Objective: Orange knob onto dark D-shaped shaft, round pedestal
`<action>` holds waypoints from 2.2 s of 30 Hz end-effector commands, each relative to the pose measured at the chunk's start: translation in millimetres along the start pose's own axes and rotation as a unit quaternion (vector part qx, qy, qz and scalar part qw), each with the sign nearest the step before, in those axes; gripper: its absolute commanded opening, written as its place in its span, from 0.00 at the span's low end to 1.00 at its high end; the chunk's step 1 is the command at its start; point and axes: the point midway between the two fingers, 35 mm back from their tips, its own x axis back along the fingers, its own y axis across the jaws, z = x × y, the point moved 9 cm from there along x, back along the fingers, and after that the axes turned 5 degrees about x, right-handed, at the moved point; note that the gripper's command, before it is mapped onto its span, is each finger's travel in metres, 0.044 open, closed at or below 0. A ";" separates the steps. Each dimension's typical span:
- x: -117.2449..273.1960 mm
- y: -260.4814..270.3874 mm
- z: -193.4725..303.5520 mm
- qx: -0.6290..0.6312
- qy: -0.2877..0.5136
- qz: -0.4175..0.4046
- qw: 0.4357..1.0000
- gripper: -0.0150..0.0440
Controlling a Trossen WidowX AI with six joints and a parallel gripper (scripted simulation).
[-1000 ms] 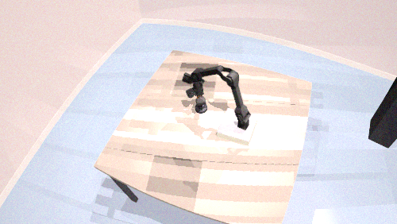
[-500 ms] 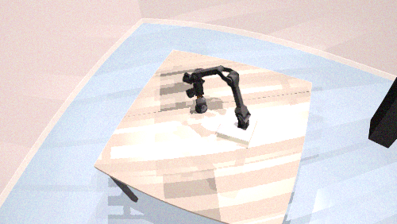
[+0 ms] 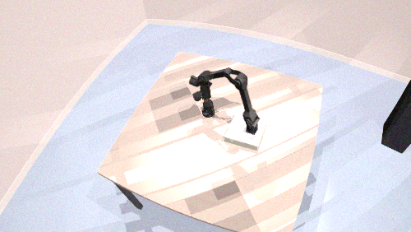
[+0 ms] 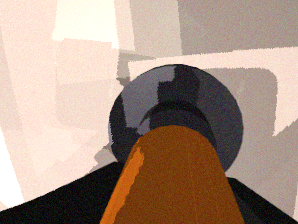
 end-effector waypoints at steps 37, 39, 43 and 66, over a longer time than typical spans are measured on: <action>3.1 -1.0 -0.6 0.166 -0.001 0.003 0.986 0.25; 2.6 -1.4 -0.9 0.203 -0.001 0.003 0.979 0.25; 0.5 -1.0 -0.4 0.208 -0.001 0.003 0.978 0.25; -2.5 -0.8 -0.3 0.208 -0.001 0.003 0.978 0.25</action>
